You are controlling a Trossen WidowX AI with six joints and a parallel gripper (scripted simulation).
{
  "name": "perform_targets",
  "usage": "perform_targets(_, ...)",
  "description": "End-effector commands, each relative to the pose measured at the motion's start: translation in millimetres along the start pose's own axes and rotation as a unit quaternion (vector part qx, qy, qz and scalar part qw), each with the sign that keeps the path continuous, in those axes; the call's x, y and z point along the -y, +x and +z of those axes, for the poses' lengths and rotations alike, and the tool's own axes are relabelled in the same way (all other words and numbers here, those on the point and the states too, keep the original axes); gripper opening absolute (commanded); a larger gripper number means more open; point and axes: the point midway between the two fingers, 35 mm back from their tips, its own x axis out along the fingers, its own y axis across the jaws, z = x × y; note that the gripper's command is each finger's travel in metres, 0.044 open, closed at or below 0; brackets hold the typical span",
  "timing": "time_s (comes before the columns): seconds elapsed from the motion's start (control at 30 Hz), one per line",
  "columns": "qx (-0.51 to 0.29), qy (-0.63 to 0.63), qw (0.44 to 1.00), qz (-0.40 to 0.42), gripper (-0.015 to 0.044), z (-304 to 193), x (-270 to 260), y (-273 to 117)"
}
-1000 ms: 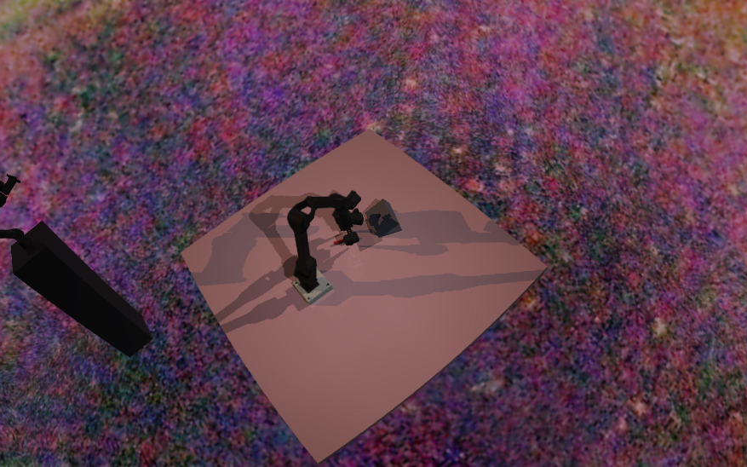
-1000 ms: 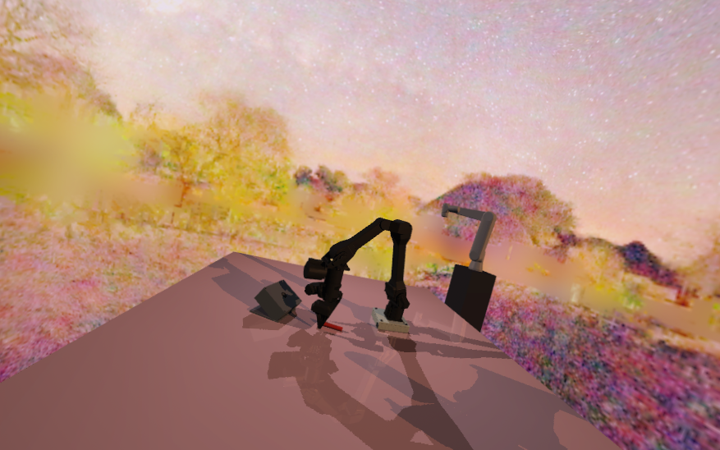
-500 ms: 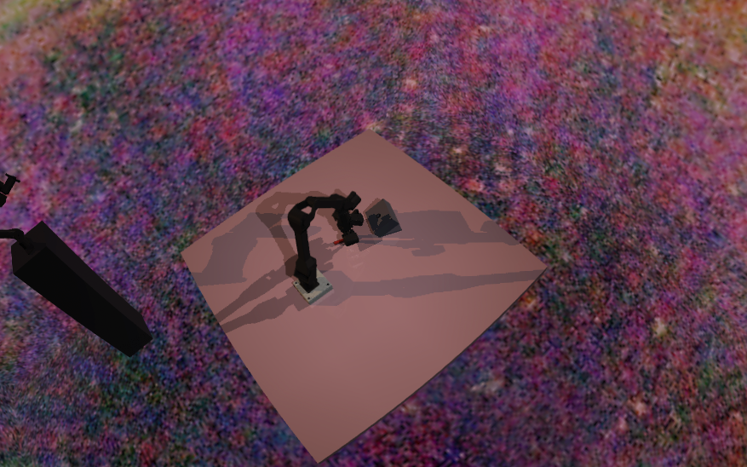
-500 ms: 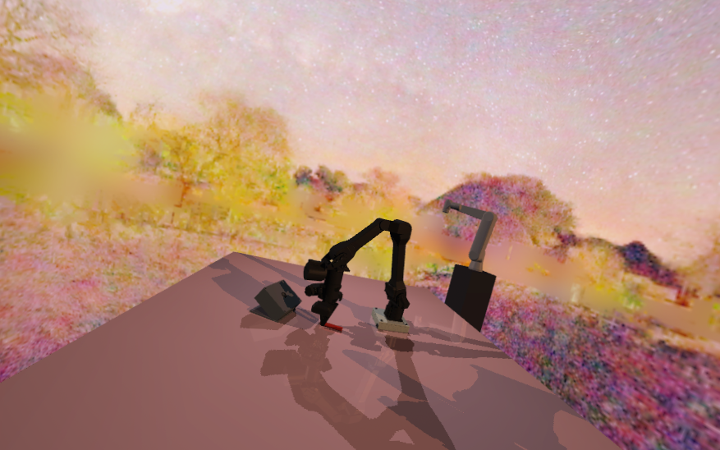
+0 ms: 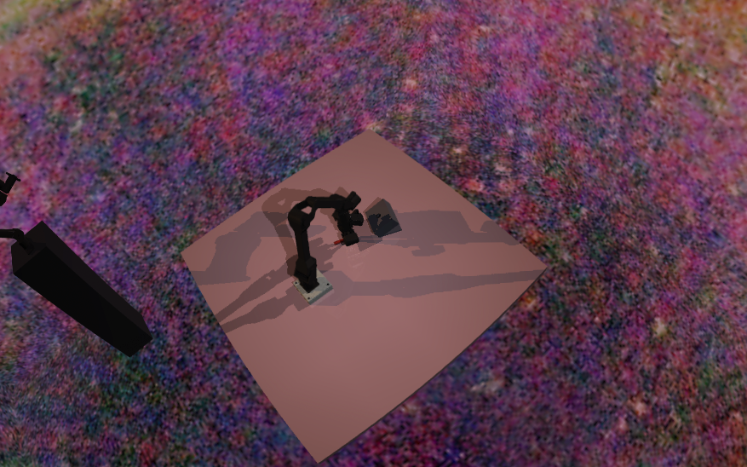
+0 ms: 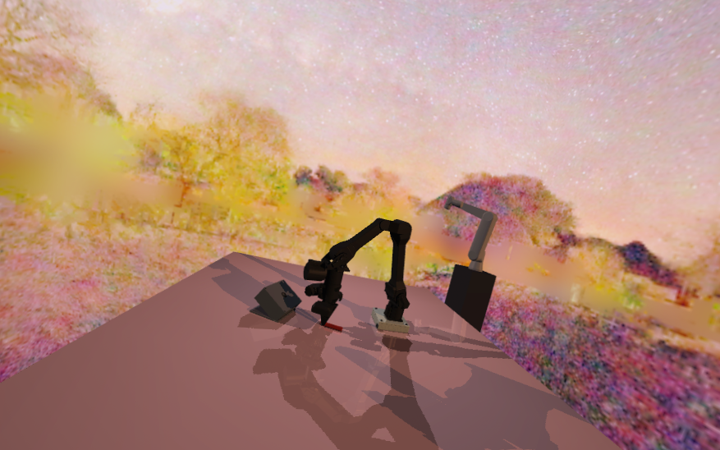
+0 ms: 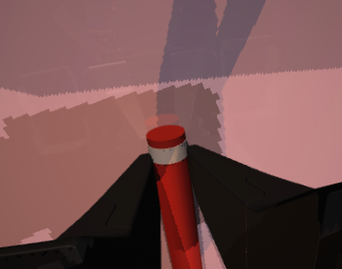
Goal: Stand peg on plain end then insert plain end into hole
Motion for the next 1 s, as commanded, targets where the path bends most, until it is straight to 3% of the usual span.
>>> perform_targets(0.0,0.0,0.003,1.0,-0.001,0.0051,0,0,1)
perform_targets(0.97,0.111,0.0,0.994,0.0,0.0051,-10,0,-14)
